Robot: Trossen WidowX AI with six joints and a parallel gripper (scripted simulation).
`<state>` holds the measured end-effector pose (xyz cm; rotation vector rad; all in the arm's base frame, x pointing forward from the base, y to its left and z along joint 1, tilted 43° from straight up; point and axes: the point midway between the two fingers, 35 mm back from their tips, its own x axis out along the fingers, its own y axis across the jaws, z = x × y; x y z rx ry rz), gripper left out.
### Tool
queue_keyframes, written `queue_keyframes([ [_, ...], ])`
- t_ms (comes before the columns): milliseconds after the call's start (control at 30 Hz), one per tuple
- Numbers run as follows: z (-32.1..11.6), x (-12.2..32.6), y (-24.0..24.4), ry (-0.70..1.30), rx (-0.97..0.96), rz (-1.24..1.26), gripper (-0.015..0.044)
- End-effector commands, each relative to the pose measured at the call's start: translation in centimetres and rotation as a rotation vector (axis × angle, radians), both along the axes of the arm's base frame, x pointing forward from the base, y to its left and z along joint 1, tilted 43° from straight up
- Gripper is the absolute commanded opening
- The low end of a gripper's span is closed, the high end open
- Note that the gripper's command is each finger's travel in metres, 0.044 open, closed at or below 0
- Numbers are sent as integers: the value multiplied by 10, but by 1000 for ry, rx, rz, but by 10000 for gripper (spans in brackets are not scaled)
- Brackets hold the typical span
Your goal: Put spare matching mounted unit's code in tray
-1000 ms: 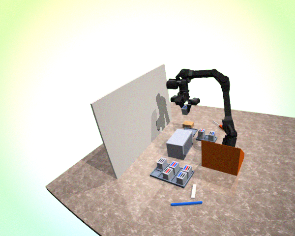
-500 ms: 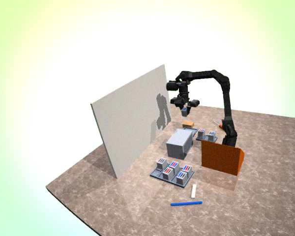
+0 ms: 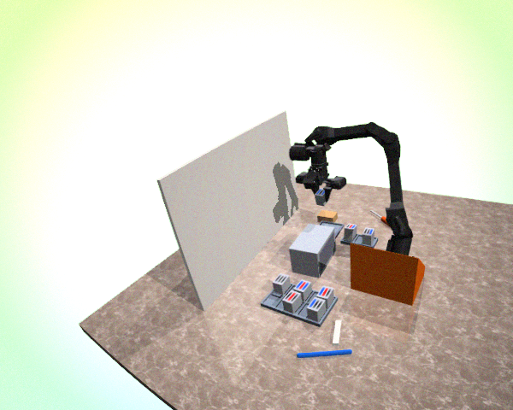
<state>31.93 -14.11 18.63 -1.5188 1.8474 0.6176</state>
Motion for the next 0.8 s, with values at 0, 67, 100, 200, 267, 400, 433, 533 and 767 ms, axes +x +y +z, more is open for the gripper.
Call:
queue_keyframes([
  [0,-4,-2,-3,10,-2,3,0],
  [67,-5,-1,-4,10,-2,3,0],
  [100,-6,-1,-4,10,-2,3,0],
  [200,-8,-1,-6,10,-2,3,0],
  [267,-9,-1,-7,10,-2,3,0],
  [400,-11,-1,-9,10,-2,3,0],
  [433,-12,-1,-10,10,-2,3,0],
  [533,-14,-1,-12,10,-1,3,0],
  [767,-18,-2,-16,10,-1,3,0],
])
